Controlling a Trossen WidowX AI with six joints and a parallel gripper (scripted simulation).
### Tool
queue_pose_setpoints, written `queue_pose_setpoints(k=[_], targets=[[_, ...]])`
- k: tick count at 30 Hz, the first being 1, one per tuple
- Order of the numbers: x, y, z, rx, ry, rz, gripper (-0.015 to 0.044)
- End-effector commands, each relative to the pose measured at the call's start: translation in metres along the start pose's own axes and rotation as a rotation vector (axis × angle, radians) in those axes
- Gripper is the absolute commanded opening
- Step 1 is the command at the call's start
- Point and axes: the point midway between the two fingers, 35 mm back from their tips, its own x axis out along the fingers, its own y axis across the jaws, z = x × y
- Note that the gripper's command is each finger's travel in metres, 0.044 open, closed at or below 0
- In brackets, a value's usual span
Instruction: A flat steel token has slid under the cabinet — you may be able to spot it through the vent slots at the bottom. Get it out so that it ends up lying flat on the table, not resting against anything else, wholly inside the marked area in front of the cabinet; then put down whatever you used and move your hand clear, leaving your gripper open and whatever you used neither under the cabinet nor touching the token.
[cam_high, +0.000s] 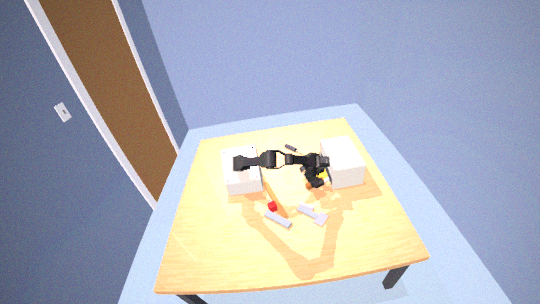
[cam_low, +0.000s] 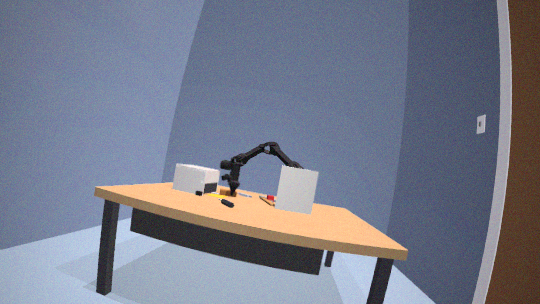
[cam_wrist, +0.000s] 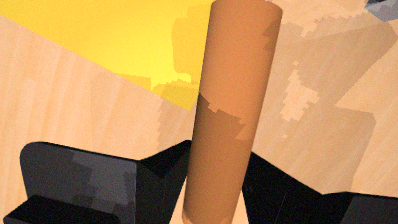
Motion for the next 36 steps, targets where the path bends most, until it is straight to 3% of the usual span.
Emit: queue_pose_setpoints(k=[1, 36], targets=[[0.001, 0.01, 0.0, -0.005, -0.003, 0.011, 0.0], [0.001, 0.023, -0.007, -0.005, -0.003, 0.012, 0.0]])
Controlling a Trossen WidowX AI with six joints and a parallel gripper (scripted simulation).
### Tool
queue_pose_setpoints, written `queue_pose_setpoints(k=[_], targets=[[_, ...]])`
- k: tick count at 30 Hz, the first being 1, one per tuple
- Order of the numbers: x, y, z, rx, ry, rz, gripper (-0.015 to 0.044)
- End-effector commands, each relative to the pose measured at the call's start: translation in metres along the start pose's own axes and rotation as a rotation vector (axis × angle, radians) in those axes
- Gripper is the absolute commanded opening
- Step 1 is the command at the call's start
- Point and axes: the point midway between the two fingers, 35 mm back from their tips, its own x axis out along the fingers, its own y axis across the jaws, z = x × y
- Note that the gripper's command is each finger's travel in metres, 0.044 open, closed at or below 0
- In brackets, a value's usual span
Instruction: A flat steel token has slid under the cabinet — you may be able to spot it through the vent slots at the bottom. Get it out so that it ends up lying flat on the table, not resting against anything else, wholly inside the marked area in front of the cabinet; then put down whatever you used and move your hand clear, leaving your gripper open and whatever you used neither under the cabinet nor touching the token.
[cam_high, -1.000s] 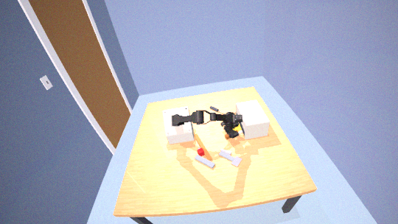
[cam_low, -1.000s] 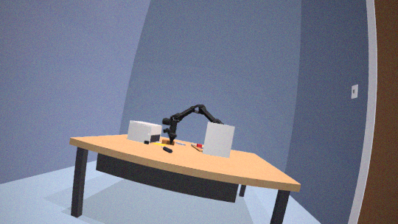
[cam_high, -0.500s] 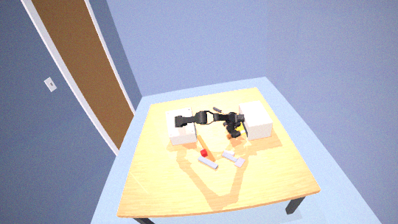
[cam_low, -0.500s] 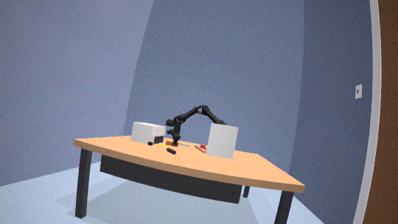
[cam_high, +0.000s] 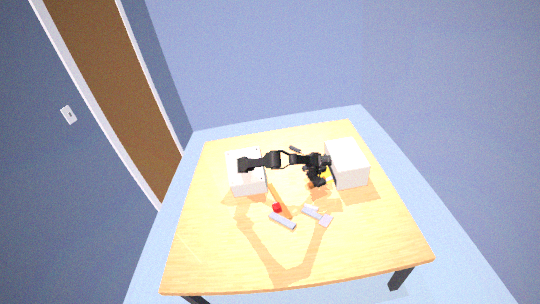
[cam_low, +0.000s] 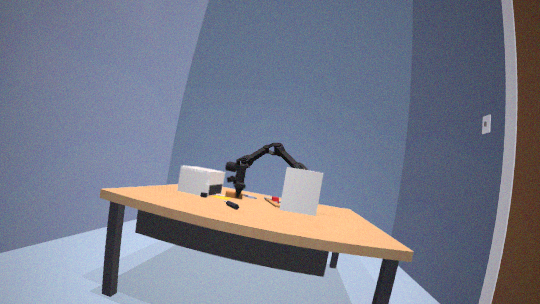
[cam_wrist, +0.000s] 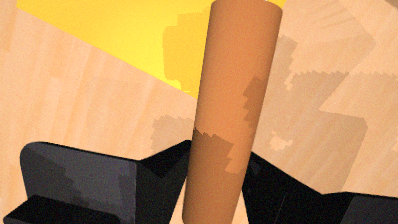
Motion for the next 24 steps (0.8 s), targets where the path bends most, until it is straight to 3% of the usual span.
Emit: queue_pose_setpoints(k=[1, 24], targets=[[0.001, 0.002, -0.006, -0.006, 0.001, 0.009, 0.0], [0.001, 0.0, -0.029, -0.007, 0.002, 0.009, 0.0]])
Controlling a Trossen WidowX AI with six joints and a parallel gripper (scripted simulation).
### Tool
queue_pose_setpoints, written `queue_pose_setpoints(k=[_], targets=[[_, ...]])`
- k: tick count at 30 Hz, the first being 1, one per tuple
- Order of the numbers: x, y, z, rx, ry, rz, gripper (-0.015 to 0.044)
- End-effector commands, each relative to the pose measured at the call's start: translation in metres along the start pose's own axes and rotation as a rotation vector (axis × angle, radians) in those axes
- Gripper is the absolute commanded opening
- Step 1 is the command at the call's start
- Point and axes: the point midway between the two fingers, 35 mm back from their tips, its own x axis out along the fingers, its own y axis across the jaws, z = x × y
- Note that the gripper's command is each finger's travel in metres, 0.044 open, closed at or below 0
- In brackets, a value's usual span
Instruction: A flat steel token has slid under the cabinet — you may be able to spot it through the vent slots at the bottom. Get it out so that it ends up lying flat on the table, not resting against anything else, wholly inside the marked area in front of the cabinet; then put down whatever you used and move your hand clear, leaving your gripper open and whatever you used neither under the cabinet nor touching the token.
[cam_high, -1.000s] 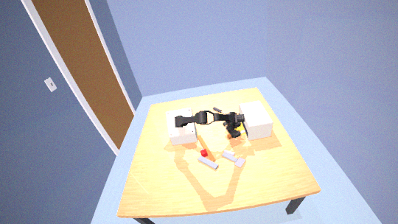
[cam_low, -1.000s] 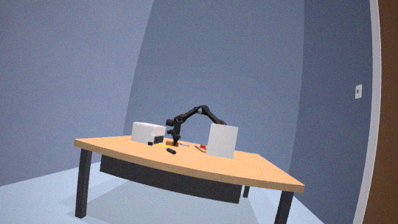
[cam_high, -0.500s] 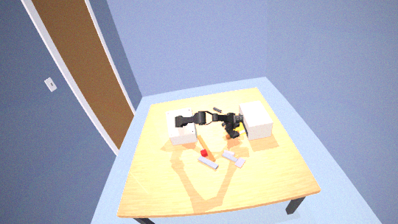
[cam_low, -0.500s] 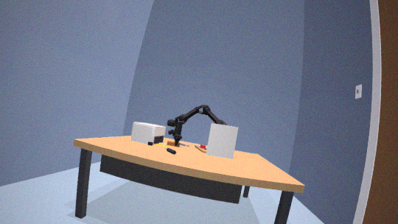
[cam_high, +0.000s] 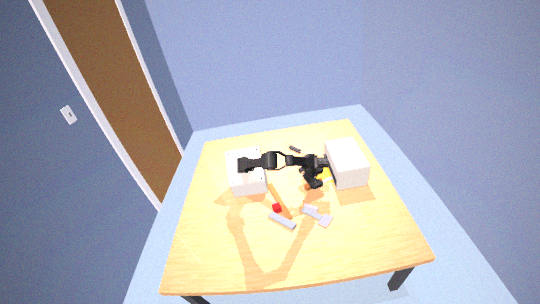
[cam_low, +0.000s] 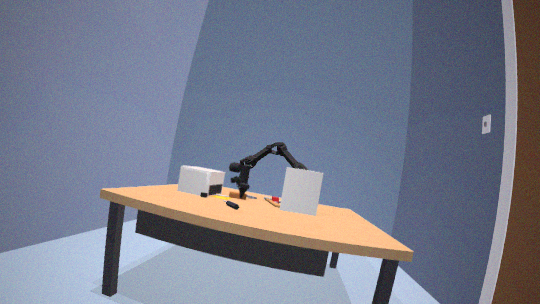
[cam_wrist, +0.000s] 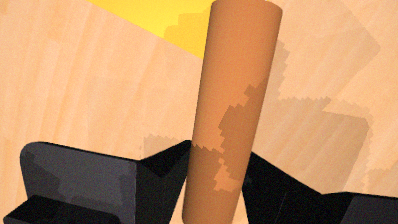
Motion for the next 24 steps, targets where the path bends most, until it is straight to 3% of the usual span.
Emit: queue_pose_setpoints(k=[1, 24], targets=[[0.001, 0.001, -0.006, -0.003, 0.001, 0.005, 0.0], [0.001, -0.001, -0.031, -0.004, 0.002, 0.005, 0.0]])
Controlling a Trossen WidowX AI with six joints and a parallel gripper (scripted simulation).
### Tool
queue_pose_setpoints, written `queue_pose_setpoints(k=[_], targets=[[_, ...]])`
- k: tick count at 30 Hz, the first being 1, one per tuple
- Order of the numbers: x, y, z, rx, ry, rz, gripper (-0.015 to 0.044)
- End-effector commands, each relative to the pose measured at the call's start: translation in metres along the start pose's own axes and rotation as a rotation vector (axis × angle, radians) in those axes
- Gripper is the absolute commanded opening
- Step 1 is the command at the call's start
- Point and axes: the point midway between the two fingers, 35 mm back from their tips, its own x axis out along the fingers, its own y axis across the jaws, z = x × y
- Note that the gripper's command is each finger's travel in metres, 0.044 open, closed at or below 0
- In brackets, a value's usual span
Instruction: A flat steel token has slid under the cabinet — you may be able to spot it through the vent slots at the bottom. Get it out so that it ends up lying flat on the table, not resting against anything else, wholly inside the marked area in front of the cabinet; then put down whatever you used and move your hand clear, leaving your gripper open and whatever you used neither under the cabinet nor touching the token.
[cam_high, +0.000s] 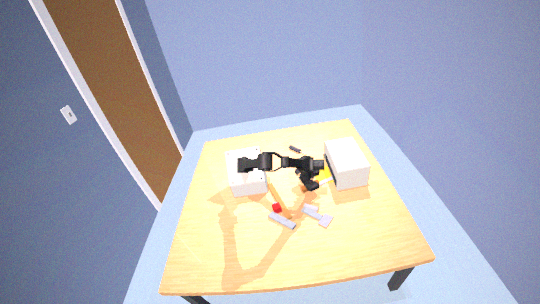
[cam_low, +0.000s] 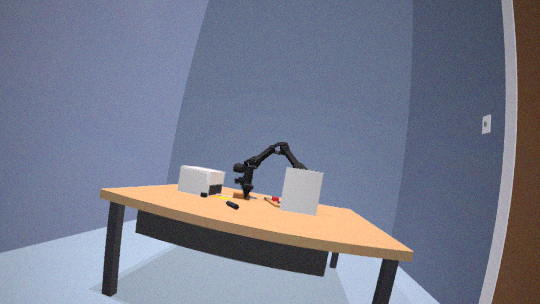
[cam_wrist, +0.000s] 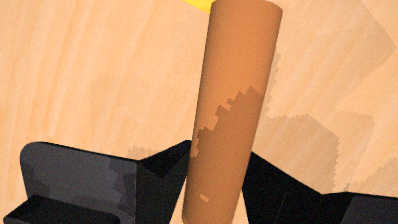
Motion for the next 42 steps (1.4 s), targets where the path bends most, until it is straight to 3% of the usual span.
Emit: queue_pose_setpoints(k=[1, 42], targets=[[0.001, 0.001, -0.007, -0.003, 0.0, 0.006, 0.0], [0.001, -0.004, -0.055, -0.005, 0.002, 0.006, 0.0]])
